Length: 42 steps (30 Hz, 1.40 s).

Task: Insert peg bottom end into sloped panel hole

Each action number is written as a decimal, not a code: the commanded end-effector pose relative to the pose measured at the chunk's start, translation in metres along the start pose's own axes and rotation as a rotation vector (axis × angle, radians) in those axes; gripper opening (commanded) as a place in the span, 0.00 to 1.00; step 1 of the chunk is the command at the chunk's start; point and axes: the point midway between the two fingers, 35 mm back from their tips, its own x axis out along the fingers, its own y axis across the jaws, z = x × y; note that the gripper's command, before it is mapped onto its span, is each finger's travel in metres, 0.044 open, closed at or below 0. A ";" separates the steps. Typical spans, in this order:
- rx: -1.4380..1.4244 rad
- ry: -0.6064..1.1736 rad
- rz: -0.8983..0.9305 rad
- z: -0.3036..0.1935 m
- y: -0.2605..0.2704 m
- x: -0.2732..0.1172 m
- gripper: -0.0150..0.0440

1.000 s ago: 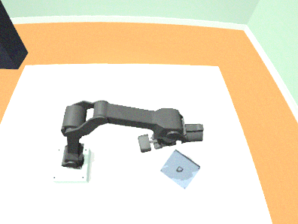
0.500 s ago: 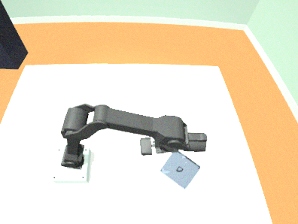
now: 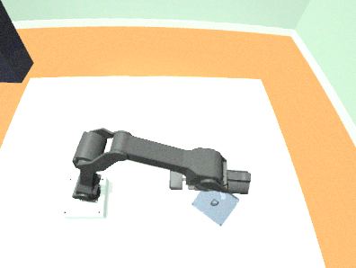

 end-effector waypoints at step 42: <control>0.390 -0.108 -0.113 -0.061 -0.018 -0.039 0.25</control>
